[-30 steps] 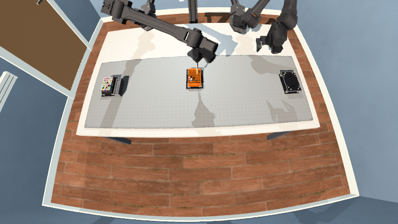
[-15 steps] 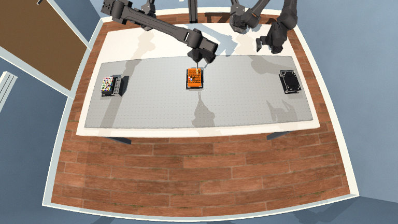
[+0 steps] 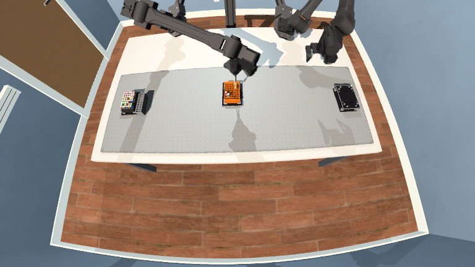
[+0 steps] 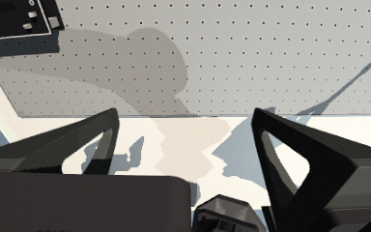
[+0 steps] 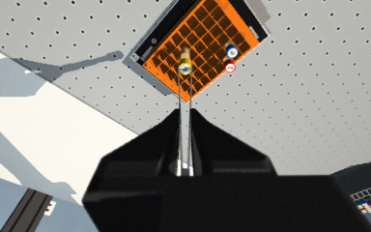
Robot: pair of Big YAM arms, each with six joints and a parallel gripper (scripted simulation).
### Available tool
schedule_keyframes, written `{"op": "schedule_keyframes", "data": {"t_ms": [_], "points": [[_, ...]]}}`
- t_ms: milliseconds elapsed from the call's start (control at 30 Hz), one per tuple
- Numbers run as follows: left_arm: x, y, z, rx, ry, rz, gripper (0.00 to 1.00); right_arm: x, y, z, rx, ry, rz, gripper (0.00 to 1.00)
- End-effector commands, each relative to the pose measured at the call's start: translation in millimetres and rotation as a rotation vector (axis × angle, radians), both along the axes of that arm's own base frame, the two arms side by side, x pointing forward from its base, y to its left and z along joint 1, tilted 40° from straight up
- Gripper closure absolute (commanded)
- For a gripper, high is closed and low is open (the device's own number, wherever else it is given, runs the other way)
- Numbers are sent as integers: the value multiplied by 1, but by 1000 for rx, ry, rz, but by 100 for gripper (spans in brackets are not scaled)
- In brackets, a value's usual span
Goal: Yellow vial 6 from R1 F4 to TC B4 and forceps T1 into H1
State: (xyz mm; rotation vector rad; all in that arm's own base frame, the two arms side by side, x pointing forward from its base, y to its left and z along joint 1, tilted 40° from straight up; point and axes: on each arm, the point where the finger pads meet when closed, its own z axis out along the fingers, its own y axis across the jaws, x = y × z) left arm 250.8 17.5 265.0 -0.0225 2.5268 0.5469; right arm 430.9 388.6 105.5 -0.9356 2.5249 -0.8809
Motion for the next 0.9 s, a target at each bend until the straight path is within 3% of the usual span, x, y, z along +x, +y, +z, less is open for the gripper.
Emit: {"op": "schedule_keyframes", "data": {"t_ms": [0,867], "points": [[4,-3,12,-11,-30,6,0,7,-1,4,13,-10,0,91],[4,-3,12,-11,-30,6,0,12,-6,-3,10,-7,-5,91]]}}
